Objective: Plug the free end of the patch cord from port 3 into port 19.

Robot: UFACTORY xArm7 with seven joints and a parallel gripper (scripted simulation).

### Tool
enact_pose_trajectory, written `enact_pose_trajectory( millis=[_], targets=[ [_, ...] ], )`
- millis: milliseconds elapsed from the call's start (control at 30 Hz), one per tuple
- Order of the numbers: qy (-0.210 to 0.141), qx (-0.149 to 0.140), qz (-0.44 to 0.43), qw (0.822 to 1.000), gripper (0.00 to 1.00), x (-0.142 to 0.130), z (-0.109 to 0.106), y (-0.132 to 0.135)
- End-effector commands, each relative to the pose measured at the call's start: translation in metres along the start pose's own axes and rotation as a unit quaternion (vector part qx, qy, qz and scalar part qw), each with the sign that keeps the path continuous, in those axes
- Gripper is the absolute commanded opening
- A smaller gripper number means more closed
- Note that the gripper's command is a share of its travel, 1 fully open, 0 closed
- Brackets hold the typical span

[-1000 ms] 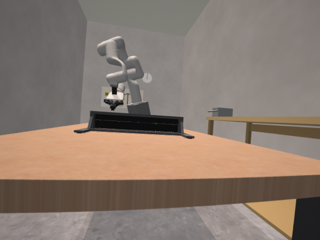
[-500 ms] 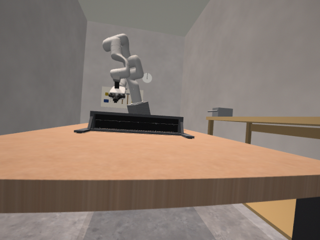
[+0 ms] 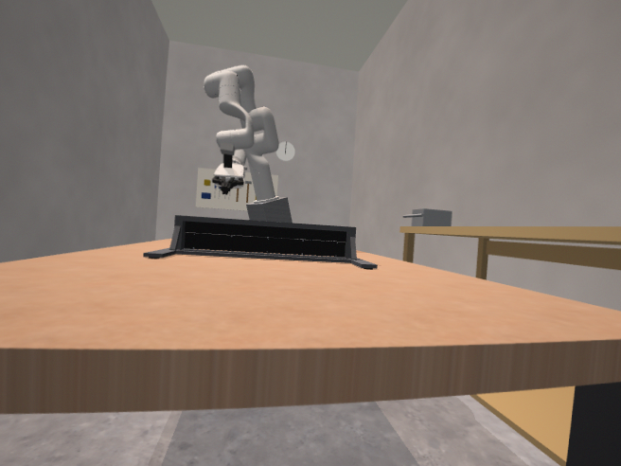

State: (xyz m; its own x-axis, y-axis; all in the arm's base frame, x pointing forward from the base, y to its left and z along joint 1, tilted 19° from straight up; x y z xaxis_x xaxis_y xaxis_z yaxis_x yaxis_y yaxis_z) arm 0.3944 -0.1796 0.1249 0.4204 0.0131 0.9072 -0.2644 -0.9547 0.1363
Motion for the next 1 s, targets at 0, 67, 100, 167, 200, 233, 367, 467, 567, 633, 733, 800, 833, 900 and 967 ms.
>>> enact_pose_trajectory(
  millis=[0, 67, 100, 167, 200, 233, 367, 467, 567, 633, 733, 800, 833, 900, 967],
  targets=[
    [-0.006, -0.016, 0.009, 1.0, 0.0, -0.002, 0.0, 0.006],
    [-0.015, -0.035, 0.02, 0.999, 0.0, -0.006, 0.0, 0.013],
    [-0.021, -0.048, 0.028, 0.998, 0.0, -0.009, 0.0, 0.017],
    [-0.037, -0.078, 0.047, 0.995, 0.0, -0.015, -0.001, 0.027],
    [-0.046, -0.095, 0.059, 0.993, 0.0, -0.02, -0.002, 0.033],
    [-0.052, -0.105, 0.066, 0.991, 0.0, -0.022, -0.002, 0.036],
    [-0.08, -0.149, 0.1, 0.981, 0.0, -0.035, -0.005, 0.049],
    [-0.087, -0.159, 0.11, 0.977, 0.0, -0.038, -0.006, 0.052],
    [-0.118, -0.202, 0.151, 0.96, 0.0, -0.051, -0.01, 0.063],
    [-0.131, -0.218, 0.168, 0.952, 0.0, -0.057, -0.012, 0.066],
    [-0.153, -0.244, 0.199, 0.937, 0.0, -0.065, -0.015, 0.07],
    [-0.167, -0.259, 0.219, 0.926, 0.0, -0.071, -0.017, 0.073],
    [-0.174, -0.266, 0.23, 0.92, 0.0, -0.073, -0.017, 0.073],
    [-0.187, -0.279, 0.251, 0.908, 0.0, -0.078, -0.019, 0.075],
    [-0.2, -0.292, 0.273, 0.895, 0.0, -0.083, -0.02, 0.076]
  ],
)
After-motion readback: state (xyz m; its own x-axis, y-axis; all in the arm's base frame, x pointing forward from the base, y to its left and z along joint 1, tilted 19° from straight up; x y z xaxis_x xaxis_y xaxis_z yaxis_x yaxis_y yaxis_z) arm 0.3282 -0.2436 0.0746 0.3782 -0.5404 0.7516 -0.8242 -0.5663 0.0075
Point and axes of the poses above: the point where the finger pads meet when closed, its own z axis out along the fingers, its own y axis across the jaws, x = y × z, the point moved 4 cm from there along -z, back along the fingers, and after that the axes turned 8 degrees about z, right-handed, at the moved point
